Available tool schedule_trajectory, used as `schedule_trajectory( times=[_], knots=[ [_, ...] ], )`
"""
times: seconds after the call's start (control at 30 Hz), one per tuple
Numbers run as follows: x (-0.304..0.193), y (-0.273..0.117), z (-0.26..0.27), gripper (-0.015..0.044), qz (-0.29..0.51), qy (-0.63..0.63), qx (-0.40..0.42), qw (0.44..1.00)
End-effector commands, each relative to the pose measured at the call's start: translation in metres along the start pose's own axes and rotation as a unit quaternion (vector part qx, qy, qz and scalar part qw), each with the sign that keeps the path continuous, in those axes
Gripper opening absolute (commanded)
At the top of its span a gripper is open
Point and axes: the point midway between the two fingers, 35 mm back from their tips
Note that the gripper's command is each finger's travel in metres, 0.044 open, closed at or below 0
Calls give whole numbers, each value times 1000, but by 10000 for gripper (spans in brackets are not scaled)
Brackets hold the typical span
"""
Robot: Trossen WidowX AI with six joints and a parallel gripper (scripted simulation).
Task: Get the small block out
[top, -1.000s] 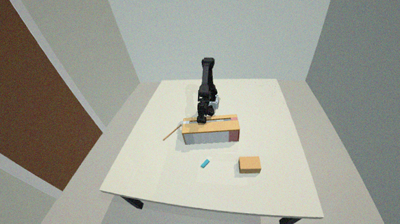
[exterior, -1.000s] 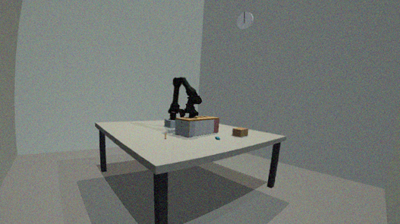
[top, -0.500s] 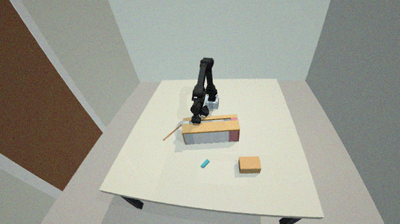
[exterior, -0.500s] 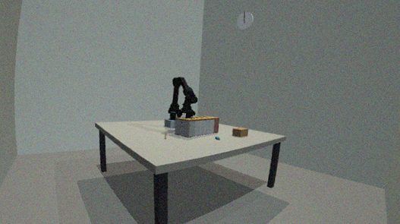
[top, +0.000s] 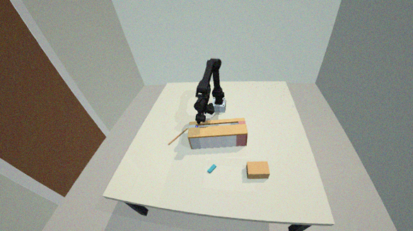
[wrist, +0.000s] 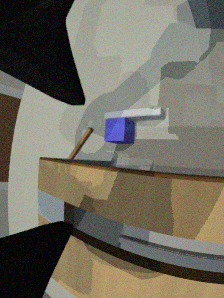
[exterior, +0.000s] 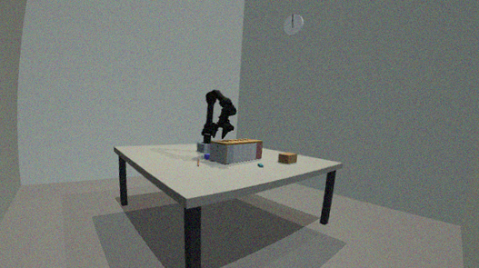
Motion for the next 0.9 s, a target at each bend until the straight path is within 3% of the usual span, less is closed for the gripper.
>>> schedule_trajectory(
  times=[0.0,0.1,0.17,0.23,0.37,0.5,0.67,0.87],
  knots=[
    [-2,-9,1,400,0,1,0,1000],
    [-1,-4,1,400,0,-1,1,1000],
    [-8,-12,-3,347,9,37,-13,999],
    [-14,-14,-3,295,2,139,-20,990],
    [-20,-10,0,285,-27,353,-12,935],
    [-25,-7,4,285,-53,550,5,833],
    [-32,-3,8,285,-77,756,36,649],
    [-39,-1,11,285,-91,878,70,464]
  ],
)
Point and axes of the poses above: the point midway between the two fingers, 35 mm back from their tips, its own y axis out along the fingers, its own z axis across the jaws, x = y × z, and after that the axes turned 14 degrees about y, right-handed
